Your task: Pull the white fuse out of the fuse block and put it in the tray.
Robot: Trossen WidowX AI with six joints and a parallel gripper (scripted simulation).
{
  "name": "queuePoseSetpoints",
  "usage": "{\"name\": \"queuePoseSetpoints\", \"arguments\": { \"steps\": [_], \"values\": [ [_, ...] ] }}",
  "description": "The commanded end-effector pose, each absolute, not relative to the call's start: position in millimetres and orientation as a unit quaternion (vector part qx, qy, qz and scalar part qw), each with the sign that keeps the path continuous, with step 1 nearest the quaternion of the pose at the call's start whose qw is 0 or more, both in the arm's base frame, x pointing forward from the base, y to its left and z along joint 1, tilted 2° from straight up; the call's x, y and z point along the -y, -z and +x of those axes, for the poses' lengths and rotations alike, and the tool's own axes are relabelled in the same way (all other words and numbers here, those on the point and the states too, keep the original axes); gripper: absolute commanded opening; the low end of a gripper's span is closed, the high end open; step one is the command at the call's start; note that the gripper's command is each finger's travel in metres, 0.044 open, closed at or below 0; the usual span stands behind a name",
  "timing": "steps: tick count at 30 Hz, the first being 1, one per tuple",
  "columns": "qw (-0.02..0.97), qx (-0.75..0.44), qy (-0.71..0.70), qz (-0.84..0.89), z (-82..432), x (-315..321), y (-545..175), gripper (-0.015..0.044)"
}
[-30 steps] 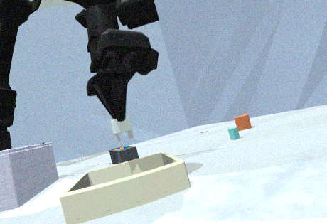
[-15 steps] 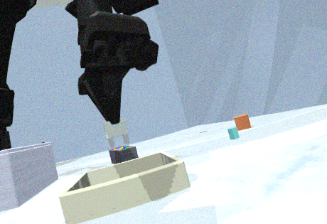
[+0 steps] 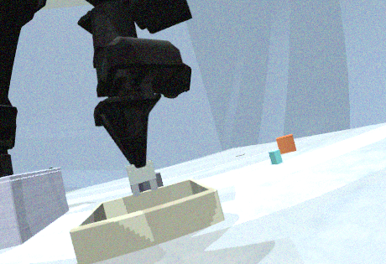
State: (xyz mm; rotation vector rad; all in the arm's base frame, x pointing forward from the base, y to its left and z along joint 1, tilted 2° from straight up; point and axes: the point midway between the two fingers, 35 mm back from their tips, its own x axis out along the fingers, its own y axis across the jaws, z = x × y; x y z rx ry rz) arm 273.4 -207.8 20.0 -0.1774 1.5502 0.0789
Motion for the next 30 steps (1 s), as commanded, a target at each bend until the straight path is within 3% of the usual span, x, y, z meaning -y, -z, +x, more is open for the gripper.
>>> {"name": "queuePoseSetpoints", "arguments": {
  "steps": [1, 6, 19, 22, 30],
  "values": [
    [0.71, -0.698, -0.04, -0.079, 273.1, 207.0, -11.0, 0.0],
    [0.71, -0.698, -0.04, -0.079, 273.0, 207.0, -8.7, 0.0],
    [0.709, -0.699, -0.036, -0.079, 272.9, 207.6, -14.8, 0.033],
    [0.71, -0.698, -0.039, -0.079, 272.5, 205.3, -45.8, 0.033],
    [0.71, -0.698, -0.04, -0.079, 272.3, 204.9, -48.8, 0.033]
  ]
}}
